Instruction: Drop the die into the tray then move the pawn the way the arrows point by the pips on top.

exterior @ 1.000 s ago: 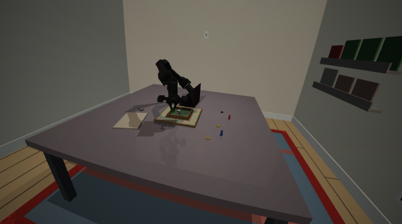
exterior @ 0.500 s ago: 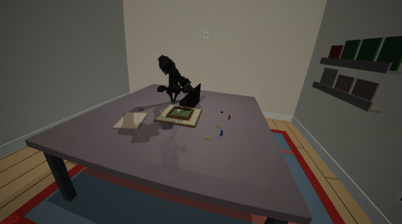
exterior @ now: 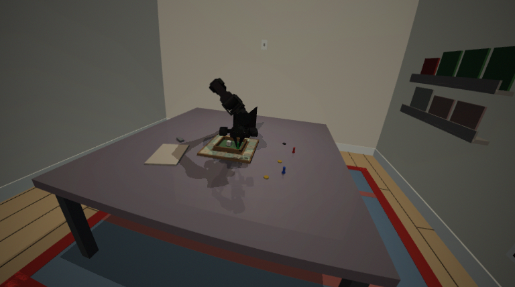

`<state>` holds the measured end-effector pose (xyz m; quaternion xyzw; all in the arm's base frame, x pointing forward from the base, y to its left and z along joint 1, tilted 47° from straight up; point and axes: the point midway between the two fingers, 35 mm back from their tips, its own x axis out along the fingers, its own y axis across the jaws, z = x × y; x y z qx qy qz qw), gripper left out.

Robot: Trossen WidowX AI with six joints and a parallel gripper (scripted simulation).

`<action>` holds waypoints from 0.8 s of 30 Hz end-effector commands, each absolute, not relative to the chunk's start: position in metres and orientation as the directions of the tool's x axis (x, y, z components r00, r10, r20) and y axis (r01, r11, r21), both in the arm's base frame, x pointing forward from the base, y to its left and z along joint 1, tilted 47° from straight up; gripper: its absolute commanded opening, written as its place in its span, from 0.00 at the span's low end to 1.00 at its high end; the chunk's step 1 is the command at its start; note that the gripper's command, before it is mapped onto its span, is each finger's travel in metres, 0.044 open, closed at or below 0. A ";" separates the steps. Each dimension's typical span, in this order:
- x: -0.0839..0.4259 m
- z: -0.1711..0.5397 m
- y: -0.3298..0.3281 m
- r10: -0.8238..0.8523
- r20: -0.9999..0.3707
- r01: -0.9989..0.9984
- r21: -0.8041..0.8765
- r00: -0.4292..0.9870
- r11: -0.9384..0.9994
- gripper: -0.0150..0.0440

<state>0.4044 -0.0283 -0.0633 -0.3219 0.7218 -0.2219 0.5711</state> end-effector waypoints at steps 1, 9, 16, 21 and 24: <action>0.405 -0.068 -0.034 -0.716 -0.685 -0.201 -0.689 -0.134 0.696 0.25; 0.401 -0.085 -0.053 -0.717 -0.683 -0.201 -0.690 -0.134 0.695 0.25; 0.401 -0.089 -0.056 -0.718 -0.683 -0.201 -0.690 -0.134 0.695 0.25; 0.399 -0.094 -0.062 -0.718 -0.683 -0.201 -0.691 -0.134 0.695 0.25; 0.399 -0.097 -0.065 -0.718 -0.683 -0.201 -0.691 -0.135 0.695 0.25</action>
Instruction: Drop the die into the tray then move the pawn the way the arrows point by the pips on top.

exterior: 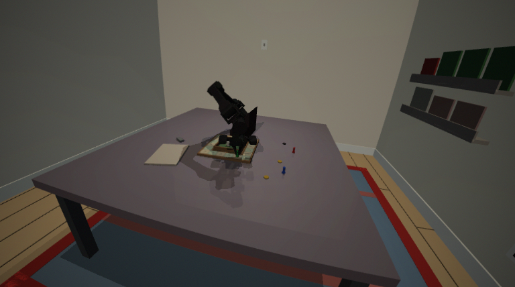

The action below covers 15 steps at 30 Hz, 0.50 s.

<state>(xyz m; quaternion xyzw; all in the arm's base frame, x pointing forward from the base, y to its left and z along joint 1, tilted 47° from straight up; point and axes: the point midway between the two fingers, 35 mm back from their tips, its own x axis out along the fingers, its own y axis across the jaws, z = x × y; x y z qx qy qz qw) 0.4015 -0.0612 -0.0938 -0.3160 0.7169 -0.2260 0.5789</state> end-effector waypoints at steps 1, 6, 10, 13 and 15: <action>0.401 -0.094 -0.061 -0.715 -0.687 -0.191 -0.690 -0.130 0.698 0.30; 0.401 -0.094 -0.061 -0.715 -0.687 -0.191 -0.690 -0.130 0.698 0.52; 0.402 -0.092 -0.059 -0.715 -0.687 -0.192 -0.690 -0.130 0.698 0.70; 0.407 -0.068 -0.033 -0.715 -0.686 -0.198 -0.689 -0.133 0.697 0.83; 0.408 -0.060 -0.025 -0.716 -0.685 -0.200 -0.689 -0.134 0.696 0.92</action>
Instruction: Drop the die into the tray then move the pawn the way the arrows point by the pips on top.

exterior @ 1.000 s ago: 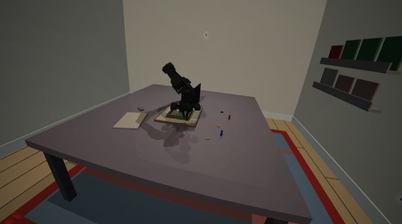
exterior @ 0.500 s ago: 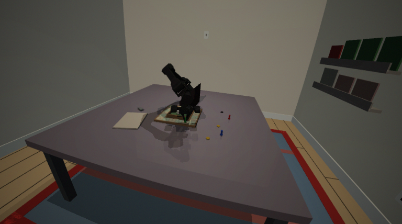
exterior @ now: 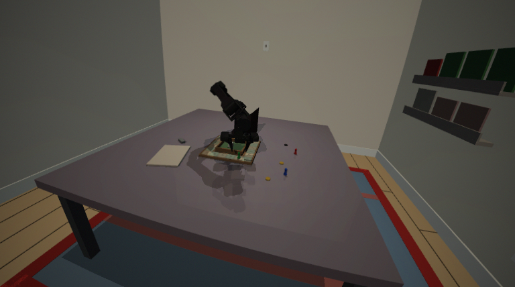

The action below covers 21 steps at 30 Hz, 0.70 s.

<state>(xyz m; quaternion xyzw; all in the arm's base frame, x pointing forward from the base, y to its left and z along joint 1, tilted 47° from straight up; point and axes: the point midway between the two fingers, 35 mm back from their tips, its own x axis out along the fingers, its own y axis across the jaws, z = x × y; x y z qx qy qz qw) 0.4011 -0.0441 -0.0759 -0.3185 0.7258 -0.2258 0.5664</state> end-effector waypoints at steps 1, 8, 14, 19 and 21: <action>0.408 -0.060 -0.025 -0.716 -0.685 -0.200 -0.689 -0.134 0.696 0.97; 0.373 -0.029 -0.003 -0.711 -0.691 -0.138 -0.697 -0.133 0.704 1.00; 0.301 0.015 0.020 -0.708 -0.693 -0.030 -0.711 -0.137 0.702 1.00; 0.298 0.020 0.023 -0.707 -0.697 -0.020 -0.711 -0.122 0.703 1.00; 0.298 0.020 0.023 -0.707 -0.697 -0.020 -0.711 -0.122 0.703 1.00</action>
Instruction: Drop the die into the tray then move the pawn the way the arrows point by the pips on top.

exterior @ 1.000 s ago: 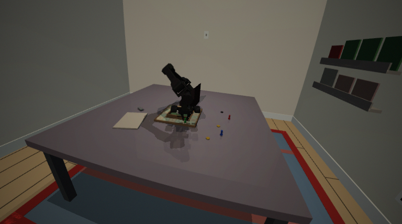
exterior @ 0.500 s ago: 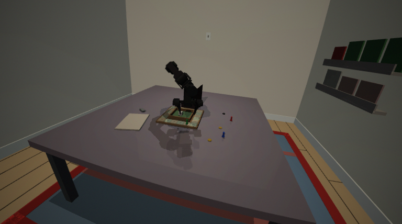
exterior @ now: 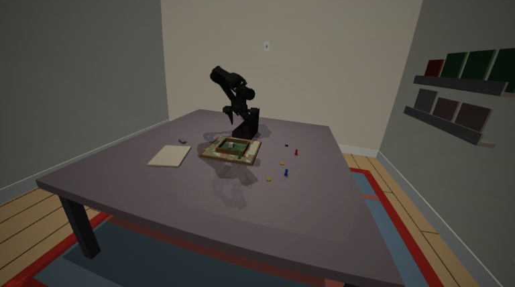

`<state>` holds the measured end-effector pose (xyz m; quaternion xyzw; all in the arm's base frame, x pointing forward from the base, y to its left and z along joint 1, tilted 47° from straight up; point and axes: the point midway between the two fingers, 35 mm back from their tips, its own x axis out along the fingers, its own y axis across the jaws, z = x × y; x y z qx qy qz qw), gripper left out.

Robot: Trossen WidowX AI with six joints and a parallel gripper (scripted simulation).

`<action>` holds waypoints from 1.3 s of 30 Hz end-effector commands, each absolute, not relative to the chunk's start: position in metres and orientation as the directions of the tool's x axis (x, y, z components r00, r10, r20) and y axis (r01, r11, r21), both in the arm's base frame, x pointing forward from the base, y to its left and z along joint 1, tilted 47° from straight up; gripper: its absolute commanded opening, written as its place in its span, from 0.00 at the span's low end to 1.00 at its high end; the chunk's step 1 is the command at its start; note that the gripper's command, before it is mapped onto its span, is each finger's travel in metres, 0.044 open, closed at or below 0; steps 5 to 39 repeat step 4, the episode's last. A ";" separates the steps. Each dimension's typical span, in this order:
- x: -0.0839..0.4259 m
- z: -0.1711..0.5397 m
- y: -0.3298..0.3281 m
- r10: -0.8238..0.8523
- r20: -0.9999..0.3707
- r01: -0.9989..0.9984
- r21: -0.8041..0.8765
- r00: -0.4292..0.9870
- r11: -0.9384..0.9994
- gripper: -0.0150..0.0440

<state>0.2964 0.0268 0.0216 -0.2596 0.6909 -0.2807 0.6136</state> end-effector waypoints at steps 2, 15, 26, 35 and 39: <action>0.298 0.020 0.023 -0.707 -0.697 -0.020 -0.711 -0.122 0.703 1.00; 0.298 0.020 0.023 -0.707 -0.697 -0.020 -0.711 -0.122 0.703 1.00; 0.298 0.020 0.023 -0.707 -0.697 -0.020 -0.711 -0.122 0.703 1.00; 0.298 0.020 0.023 -0.707 -0.697 -0.020 -0.711 -0.122 0.703 1.00; 0.298 0.020 0.023 -0.707 -0.697 -0.020 -0.711 -0.122 0.703 1.00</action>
